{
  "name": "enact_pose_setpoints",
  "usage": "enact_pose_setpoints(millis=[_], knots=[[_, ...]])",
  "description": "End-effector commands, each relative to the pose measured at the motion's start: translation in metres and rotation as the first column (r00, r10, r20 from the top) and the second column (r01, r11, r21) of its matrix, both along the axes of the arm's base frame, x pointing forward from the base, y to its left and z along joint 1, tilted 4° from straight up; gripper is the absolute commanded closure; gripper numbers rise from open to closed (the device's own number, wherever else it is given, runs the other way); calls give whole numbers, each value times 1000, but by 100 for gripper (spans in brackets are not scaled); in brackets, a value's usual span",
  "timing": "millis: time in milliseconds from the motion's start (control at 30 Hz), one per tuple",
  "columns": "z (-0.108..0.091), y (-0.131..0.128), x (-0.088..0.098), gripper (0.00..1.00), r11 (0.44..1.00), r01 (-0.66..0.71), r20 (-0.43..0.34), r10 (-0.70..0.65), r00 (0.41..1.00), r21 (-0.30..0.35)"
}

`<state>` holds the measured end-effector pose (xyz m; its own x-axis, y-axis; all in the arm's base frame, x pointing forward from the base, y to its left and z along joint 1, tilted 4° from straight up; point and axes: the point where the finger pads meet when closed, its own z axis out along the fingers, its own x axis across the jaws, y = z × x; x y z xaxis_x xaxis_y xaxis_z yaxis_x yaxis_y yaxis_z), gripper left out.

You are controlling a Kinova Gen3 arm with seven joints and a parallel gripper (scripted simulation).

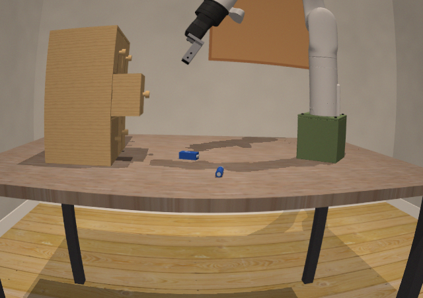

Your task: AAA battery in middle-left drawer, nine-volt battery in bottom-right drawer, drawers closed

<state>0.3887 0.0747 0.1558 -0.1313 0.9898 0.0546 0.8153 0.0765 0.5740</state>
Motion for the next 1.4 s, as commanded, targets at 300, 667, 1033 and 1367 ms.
enact_pose_setpoints(millis=[300, 667, 1033, 1367], knots=[[4, 5, 0, 0, 1000, -11, -44, 11, 999, -11], [8, 4, 0, 0, 1000, -15, -106, 13, 994, -20], [15, 4, 0, 0, 999, -23, -208, 16, 978, -32], [20, 4, -1, 0, 999, -30, -285, 17, 958, -41]])
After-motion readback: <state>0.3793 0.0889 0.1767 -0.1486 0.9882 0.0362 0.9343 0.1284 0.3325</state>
